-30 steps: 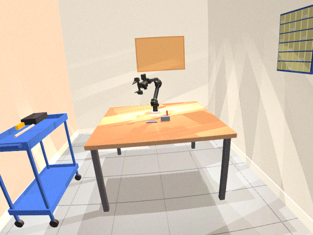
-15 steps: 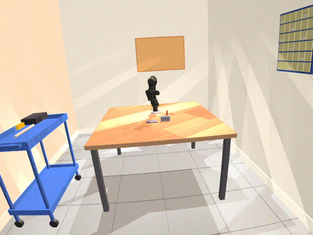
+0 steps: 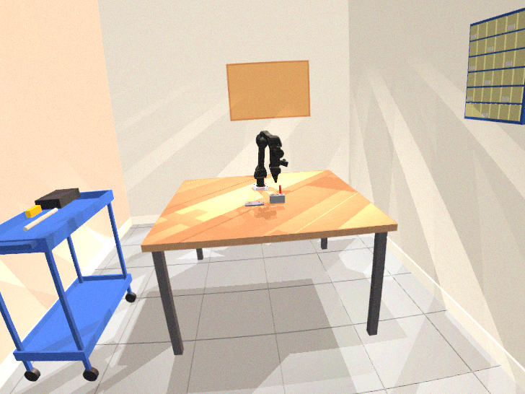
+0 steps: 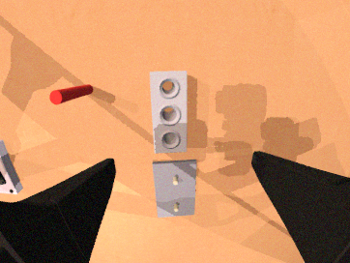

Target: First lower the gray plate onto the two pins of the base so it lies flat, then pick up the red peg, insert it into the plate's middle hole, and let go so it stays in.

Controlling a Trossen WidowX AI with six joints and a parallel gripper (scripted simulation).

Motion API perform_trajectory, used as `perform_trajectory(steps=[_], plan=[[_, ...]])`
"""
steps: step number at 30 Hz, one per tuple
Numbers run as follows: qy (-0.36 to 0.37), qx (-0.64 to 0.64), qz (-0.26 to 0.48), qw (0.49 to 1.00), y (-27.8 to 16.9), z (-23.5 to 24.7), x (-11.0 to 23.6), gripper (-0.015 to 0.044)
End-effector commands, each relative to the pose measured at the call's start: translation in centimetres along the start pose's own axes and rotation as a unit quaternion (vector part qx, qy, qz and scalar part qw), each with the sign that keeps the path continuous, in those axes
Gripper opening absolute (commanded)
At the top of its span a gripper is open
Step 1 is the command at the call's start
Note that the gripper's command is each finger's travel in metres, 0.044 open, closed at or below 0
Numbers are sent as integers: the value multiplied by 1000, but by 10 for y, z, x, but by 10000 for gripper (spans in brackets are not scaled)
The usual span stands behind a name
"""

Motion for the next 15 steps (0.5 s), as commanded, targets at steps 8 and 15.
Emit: perform_trajectory(steps=[8, 15], plan=[[10, 0, -2, 1000, 6, 4, -61, 440], [10, 0, -2, 1000, 9, 6, -73, 440]])
Point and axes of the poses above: the point midway between the two fingers, 35 mm back from their tips, its own x axis back along the fingers, its own z axis across the jaws, y = z × x, the point moved 3 cm from there along x, back along the fingers, and after that the axes turned 4 degrees about x, right-handed, at the moved point
